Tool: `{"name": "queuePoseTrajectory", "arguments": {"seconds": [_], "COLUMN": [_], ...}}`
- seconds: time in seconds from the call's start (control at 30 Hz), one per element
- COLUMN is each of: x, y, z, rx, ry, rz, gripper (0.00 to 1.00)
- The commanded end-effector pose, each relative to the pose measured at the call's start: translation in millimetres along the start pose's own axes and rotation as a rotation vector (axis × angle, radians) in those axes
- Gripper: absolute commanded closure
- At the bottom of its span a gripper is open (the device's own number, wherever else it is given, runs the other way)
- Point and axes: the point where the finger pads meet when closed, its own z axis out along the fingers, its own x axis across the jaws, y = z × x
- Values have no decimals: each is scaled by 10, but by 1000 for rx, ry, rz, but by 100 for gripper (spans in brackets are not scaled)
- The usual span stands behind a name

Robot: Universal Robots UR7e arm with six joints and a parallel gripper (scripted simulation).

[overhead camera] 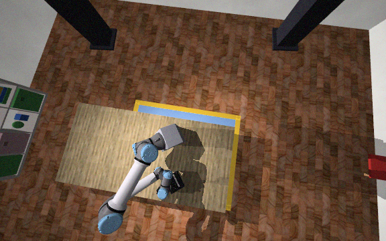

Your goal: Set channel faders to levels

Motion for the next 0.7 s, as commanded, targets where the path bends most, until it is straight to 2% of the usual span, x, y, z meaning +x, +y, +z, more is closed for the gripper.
{"name": "queuePoseTrajectory", "arguments": {"seconds": [0.0,0.67], "x": [-11,-11], "y": [7,106], "z": [4,4], "rx": [0,0], "ry": [-2,-2], "rz": [2,2], "gripper": [100,100]}}
